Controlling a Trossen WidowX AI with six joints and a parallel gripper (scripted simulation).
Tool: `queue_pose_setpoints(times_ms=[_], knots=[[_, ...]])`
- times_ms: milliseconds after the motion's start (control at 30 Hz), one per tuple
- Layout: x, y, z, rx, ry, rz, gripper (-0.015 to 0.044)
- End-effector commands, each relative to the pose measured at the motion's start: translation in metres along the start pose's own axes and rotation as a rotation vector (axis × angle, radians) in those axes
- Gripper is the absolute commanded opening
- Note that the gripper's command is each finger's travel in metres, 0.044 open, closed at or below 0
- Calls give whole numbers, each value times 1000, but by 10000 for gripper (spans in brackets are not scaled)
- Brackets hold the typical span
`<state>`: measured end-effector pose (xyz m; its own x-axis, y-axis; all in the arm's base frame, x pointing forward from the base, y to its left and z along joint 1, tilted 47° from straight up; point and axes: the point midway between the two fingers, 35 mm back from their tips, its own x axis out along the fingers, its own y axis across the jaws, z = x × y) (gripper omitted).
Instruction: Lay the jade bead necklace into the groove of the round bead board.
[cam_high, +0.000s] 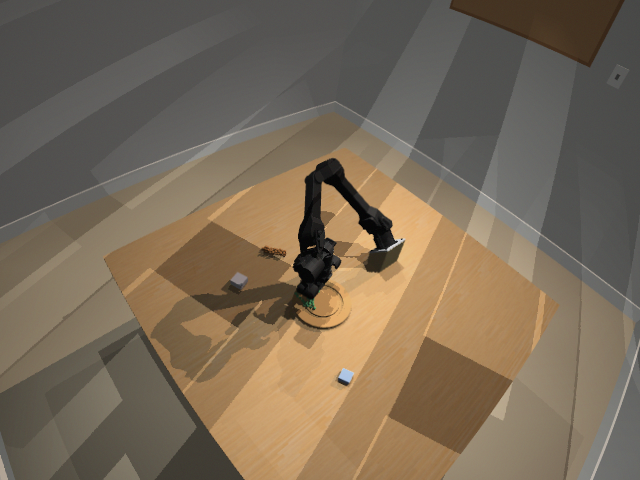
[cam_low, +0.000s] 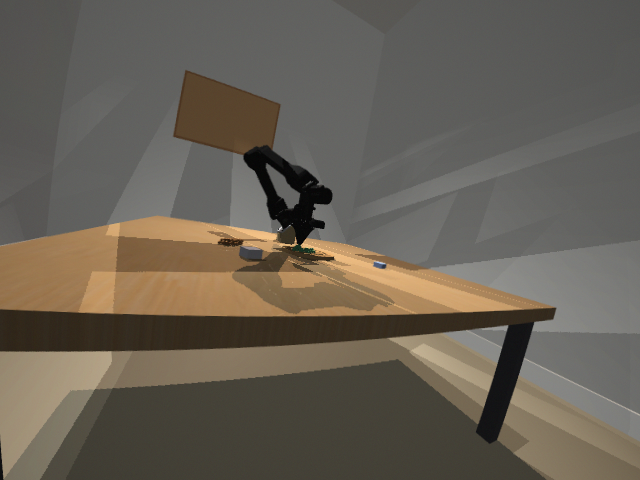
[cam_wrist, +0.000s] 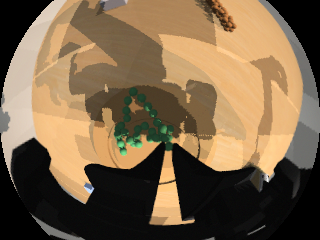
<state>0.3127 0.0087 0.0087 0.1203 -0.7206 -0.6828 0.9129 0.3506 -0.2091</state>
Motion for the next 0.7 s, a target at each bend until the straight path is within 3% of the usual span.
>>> queue_pose_setpoints(times_ms=[0, 667], knots=[[9, -2, -2, -12, -1, -6, 0], [13, -3, -2, -11, -1, -6, 0]])
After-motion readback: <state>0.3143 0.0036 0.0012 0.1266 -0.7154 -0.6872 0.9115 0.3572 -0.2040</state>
